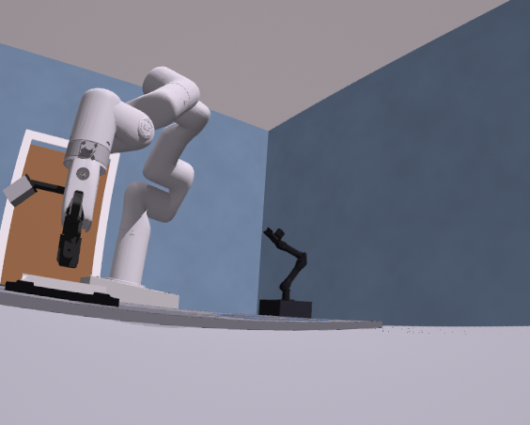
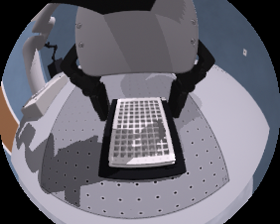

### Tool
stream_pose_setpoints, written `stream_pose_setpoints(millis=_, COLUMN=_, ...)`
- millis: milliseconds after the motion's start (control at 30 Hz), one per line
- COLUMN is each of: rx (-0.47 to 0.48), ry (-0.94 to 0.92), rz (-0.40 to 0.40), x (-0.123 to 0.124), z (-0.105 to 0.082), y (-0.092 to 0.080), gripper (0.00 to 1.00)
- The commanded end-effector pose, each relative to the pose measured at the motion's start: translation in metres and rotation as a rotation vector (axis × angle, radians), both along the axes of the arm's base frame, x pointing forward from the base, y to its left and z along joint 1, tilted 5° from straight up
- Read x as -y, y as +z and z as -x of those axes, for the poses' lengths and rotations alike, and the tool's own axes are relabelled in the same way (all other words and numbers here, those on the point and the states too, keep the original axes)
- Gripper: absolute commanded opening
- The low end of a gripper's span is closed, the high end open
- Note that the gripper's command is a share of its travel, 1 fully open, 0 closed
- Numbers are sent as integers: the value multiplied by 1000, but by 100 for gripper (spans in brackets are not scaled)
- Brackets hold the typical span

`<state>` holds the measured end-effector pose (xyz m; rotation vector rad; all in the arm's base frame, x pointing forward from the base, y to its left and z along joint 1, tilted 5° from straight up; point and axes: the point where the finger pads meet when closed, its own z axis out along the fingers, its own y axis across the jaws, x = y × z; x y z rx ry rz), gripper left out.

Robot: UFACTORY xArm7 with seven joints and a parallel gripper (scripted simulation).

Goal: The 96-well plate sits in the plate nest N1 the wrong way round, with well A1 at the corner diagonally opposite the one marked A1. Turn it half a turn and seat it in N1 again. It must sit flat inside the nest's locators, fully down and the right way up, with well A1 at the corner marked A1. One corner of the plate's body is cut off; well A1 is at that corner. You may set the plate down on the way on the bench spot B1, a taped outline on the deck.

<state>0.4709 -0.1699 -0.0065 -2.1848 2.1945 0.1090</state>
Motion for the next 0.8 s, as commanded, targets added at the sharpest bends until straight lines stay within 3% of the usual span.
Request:
stream_pose_setpoints(millis=0, rx=4, ry=-1, rz=1, x=1, z=-1, y=-4, gripper=100)
stream_pose_setpoints(millis=767, rx=4, ry=-1, rz=1, x=0, z=-1, y=-12, gripper=100)
